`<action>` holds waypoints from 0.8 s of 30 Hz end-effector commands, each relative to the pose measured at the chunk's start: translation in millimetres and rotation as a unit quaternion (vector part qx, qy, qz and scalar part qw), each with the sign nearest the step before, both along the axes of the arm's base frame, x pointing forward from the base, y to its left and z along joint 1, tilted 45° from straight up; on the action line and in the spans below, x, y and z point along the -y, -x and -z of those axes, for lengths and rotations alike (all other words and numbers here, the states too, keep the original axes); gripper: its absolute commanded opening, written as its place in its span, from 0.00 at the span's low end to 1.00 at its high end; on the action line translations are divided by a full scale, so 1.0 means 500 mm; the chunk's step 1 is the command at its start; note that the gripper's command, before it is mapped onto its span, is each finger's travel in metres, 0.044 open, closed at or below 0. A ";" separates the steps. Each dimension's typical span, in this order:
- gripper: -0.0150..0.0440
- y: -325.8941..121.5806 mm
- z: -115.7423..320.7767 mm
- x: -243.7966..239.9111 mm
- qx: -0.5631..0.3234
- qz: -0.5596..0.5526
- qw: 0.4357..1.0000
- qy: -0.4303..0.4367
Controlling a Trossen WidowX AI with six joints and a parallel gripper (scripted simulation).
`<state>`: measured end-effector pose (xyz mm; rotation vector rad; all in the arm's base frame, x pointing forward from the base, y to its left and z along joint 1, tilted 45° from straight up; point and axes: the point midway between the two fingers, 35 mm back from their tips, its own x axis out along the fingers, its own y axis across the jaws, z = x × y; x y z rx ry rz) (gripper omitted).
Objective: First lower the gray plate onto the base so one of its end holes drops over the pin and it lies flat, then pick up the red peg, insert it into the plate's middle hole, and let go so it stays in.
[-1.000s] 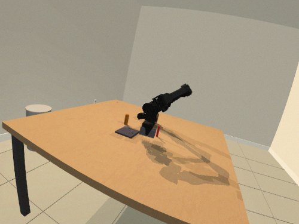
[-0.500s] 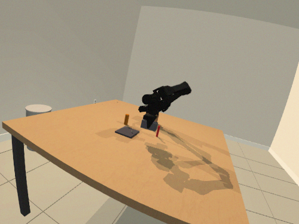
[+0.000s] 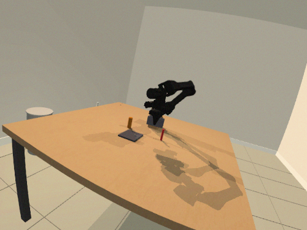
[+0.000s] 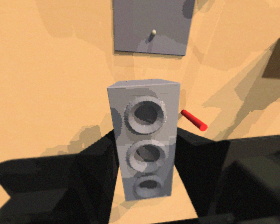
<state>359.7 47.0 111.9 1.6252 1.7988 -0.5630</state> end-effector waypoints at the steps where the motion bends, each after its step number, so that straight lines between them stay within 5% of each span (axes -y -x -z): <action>1: 0.25 0.000 -0.005 0.007 0.002 -0.001 1.000 0.002; 24: 0.25 -0.006 0.135 0.056 -0.019 0.020 1.000 0.005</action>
